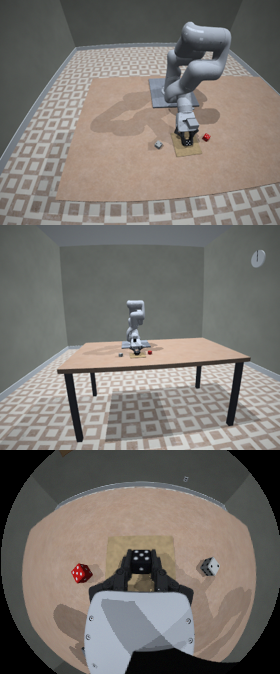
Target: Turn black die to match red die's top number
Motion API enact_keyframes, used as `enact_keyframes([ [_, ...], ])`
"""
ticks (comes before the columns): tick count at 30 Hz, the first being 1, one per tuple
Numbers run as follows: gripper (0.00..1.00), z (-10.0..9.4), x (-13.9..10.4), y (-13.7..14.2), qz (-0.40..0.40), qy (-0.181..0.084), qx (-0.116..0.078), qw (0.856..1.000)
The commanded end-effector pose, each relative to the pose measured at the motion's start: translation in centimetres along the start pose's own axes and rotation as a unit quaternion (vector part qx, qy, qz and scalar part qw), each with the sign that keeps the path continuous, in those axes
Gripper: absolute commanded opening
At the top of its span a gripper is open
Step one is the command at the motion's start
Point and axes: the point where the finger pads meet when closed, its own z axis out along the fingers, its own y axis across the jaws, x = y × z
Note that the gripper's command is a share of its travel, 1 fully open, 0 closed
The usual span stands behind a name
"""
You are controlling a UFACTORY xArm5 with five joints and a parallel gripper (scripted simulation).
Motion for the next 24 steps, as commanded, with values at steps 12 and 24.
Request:
enact_keyframes([
  [12,0.27,-0.01,0.08,0.00,0.000,0.001,0.000,1.000],
  [24,0.35,-0.01,0.08,0.00,0.000,0.001,0.000,1.000],
])
